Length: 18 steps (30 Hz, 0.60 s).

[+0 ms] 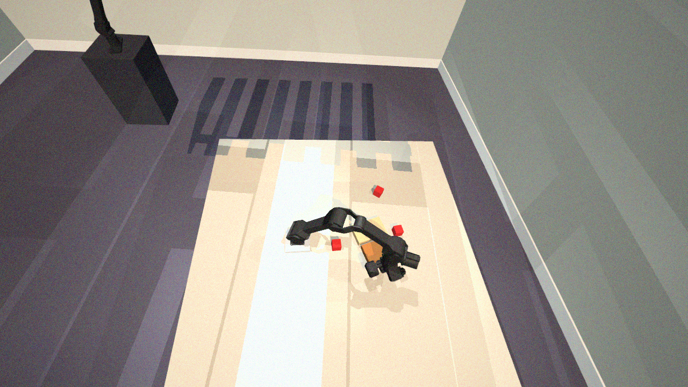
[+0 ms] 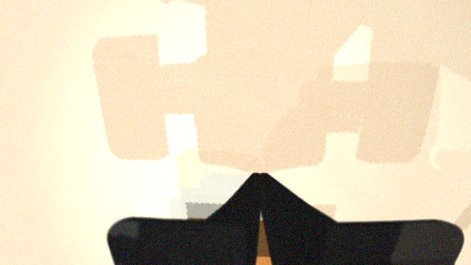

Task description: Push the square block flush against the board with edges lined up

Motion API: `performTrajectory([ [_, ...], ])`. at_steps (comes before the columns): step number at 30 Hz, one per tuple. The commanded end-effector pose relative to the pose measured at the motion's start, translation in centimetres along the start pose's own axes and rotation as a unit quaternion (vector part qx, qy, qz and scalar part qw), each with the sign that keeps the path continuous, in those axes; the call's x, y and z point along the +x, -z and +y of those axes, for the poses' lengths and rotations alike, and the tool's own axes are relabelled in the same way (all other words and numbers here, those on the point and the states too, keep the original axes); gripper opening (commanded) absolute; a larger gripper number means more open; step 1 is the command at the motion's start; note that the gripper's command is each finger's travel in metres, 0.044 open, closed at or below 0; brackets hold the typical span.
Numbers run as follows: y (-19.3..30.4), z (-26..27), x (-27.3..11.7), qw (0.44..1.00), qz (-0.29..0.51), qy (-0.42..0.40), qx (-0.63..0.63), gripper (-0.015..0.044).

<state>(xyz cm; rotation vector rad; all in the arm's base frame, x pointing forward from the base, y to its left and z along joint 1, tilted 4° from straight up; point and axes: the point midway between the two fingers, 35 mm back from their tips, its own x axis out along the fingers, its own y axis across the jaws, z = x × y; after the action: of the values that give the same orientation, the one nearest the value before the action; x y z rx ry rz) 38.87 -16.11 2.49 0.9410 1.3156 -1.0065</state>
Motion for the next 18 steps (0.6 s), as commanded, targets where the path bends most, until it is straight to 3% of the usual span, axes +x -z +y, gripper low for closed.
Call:
performTrajectory([
  [1,-0.6,-0.1,0.4,1.000,0.004,0.004,-0.001,0.0000],
  [12,-2.3,-0.2,0.4,1.000,0.003,0.004,-0.001,0.0000],
  [18,-2.0,0.0,-4.9,1.000,0.003,0.004,-0.001,0.0000],
])
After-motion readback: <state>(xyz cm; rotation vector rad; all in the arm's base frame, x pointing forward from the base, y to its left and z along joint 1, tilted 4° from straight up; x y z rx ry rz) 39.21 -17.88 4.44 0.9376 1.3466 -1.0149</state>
